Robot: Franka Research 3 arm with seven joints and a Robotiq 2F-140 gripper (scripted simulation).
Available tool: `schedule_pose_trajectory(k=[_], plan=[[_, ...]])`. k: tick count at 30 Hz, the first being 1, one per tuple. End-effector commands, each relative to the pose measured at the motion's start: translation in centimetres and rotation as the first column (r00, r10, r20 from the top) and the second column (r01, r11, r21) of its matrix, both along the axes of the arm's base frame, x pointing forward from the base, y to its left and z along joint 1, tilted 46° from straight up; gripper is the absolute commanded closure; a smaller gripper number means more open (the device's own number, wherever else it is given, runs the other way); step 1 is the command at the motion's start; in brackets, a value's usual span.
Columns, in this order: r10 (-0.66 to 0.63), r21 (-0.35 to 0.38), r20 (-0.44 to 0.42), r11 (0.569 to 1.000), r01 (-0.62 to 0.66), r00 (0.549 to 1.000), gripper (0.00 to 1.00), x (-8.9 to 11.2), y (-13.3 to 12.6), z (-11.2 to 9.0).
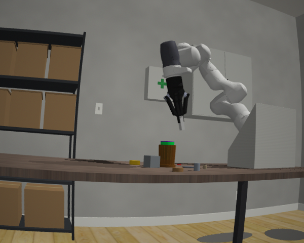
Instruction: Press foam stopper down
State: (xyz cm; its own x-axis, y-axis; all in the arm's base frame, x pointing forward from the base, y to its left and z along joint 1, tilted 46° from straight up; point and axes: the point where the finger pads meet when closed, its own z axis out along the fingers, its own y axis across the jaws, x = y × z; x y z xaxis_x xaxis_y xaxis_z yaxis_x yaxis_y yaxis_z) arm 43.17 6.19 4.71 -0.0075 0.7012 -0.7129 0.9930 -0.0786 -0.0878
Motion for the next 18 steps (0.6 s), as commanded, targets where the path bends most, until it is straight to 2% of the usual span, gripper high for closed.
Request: schedule_pose_trajectory(k=[1, 3, 18], plan=[[0.133, -0.003, 0.096, 0.991, -0.133, 0.986, 1.0, 4.9, -1.0, -1.0], [0.171, -0.014, 0.117, 0.985, -0.171, 0.978, 1.0, 6.1, -1.4, -1.0], [0.173, -0.014, 0.118, 0.985, -0.173, 0.978, 1.0, 6.2, -1.4, -1.0]])
